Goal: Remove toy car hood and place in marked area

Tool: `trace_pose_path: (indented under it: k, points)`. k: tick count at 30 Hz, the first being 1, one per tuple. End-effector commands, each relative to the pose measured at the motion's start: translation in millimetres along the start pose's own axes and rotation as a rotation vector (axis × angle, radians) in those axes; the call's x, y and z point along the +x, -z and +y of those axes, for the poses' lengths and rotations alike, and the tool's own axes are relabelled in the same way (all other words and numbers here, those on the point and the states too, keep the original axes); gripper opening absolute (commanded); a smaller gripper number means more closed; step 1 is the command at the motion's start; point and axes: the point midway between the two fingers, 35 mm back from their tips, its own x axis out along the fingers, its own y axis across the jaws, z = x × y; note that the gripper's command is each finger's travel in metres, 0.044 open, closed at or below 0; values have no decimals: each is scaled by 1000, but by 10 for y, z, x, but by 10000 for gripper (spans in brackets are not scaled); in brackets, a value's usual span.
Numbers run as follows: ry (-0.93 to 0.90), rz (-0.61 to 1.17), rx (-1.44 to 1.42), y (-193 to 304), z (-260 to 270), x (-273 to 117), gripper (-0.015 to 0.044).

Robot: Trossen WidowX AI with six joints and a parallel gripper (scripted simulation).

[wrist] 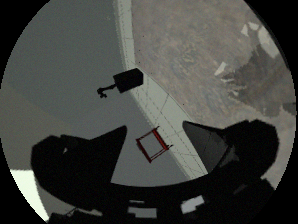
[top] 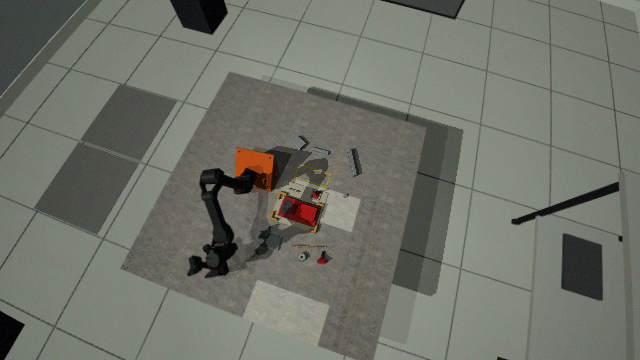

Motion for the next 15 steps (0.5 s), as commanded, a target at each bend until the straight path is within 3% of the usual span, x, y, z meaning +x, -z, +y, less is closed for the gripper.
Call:
trace_pose_path:
  k: [1,8,15]
  points:
    - [174,68,-272,209,-566,-130,440]
    - [370,227,-592,463,-1220,-501,440]
    - [565,465,-1036,578,-1981,-1208,440]
